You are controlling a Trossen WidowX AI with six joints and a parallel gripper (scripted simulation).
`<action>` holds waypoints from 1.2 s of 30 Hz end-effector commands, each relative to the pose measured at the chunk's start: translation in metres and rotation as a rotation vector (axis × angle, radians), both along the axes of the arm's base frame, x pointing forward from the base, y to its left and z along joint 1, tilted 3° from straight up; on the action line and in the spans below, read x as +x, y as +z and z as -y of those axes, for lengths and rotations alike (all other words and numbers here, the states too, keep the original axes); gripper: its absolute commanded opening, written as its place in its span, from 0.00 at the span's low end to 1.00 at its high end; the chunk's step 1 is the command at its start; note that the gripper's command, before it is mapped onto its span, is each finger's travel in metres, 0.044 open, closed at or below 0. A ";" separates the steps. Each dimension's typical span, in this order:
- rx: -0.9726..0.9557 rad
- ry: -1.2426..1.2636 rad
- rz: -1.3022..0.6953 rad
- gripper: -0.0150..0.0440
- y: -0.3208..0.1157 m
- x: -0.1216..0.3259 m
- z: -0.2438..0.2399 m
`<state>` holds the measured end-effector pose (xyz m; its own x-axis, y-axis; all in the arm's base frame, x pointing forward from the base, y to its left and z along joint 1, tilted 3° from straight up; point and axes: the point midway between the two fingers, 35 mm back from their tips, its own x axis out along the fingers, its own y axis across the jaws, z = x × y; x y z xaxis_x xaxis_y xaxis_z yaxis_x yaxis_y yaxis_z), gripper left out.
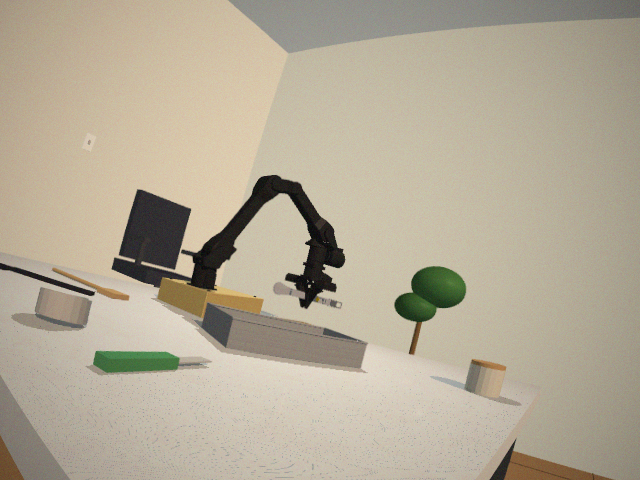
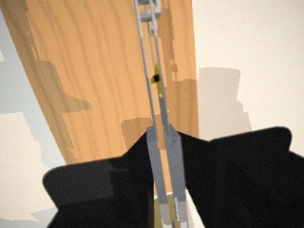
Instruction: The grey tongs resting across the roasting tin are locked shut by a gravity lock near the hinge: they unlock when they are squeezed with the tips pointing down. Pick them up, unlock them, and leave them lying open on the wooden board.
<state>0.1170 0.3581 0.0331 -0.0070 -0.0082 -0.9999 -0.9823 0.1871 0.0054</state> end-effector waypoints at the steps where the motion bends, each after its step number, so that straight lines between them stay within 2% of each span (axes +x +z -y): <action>1: -0.012 0.004 0.000 0.00 -0.009 0.000 0.002; 21: -0.012 0.004 0.000 0.00 -0.034 -0.001 0.005; 36: -0.005 0.000 -0.002 0.67 -0.031 -0.001 0.004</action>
